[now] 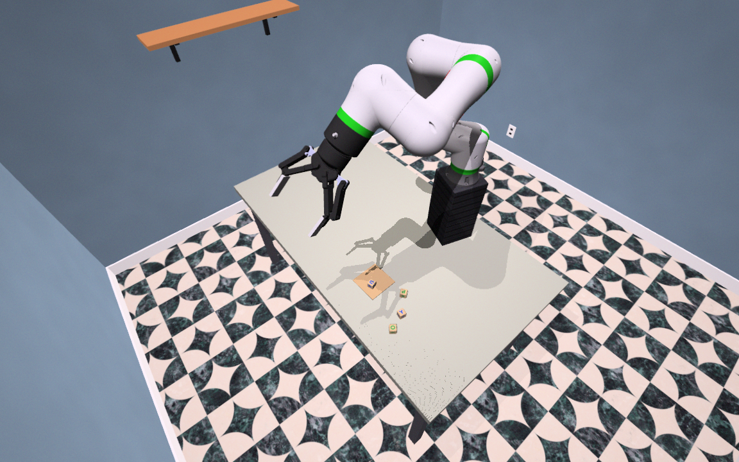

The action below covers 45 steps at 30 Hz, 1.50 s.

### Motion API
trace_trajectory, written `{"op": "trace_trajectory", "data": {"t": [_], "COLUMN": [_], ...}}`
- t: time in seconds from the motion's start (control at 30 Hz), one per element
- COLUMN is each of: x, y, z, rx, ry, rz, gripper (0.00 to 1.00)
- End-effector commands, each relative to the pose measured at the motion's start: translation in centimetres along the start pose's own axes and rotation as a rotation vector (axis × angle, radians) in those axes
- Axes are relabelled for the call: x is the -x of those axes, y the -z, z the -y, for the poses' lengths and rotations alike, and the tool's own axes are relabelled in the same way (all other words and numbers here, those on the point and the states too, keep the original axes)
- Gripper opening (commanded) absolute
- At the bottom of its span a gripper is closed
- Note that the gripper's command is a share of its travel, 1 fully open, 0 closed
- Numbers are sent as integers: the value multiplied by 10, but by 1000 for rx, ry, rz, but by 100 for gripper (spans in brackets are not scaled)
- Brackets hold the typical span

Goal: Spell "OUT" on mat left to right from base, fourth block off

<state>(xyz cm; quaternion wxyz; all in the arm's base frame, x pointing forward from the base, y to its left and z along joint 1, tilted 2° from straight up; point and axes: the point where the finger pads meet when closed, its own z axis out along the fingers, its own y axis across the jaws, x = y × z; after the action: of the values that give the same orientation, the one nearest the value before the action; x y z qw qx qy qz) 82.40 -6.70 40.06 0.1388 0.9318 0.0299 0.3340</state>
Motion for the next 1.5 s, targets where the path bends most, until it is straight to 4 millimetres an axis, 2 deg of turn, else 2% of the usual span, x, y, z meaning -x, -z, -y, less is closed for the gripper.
{"op": "trace_trajectory", "data": {"t": [0.0, 0.03, 0.1, 0.3, 0.5, 0.57, 0.6, 0.77, 0.8, 0.83, 0.87, 0.97, 1.0, 1.07, 1.13, 1.17, 1.23, 1.33, 1.37, 1.47], "x": [-35, -72, -90, -164, -230, -230, -258, -296, -296, -312, -319, -328, -343, -353, -353, -366, -372, -373, -383, -385], "y": [-10, -14, -14, -13, -4, -4, 2, 13, 13, 18, 21, 24, 31, 35, 35, 42, 46, 46, 53, 55], "z": [-8, -15, -18, -26, -25, -25, -21, -11, -11, -4, -1, 4, 15, 24, 24, 39, 48, 49, 71, 78], "rx": [26, 56, 71, 132, 185, 185, 209, 241, 241, 255, 261, 269, 283, 292, 292, 305, 311, 312, 323, 326], "ry": [13, 38, 51, 119, 199, 199, 243, 313, 313, 349, 366, 390, 437, 470, 470, 527, 555, 561, 632, 654], "rz": [-62, -140, -179, -345, -502, -502, -576, -680, -680, -730, -752, -782, -838, -875, -875, -934, -963, -968, -1033, -1052], "gripper": [100, 100, 100, 100, 100, 100, 100, 100, 100, 100, 100, 100, 100, 100, 100, 100, 100, 100, 100, 100]}}
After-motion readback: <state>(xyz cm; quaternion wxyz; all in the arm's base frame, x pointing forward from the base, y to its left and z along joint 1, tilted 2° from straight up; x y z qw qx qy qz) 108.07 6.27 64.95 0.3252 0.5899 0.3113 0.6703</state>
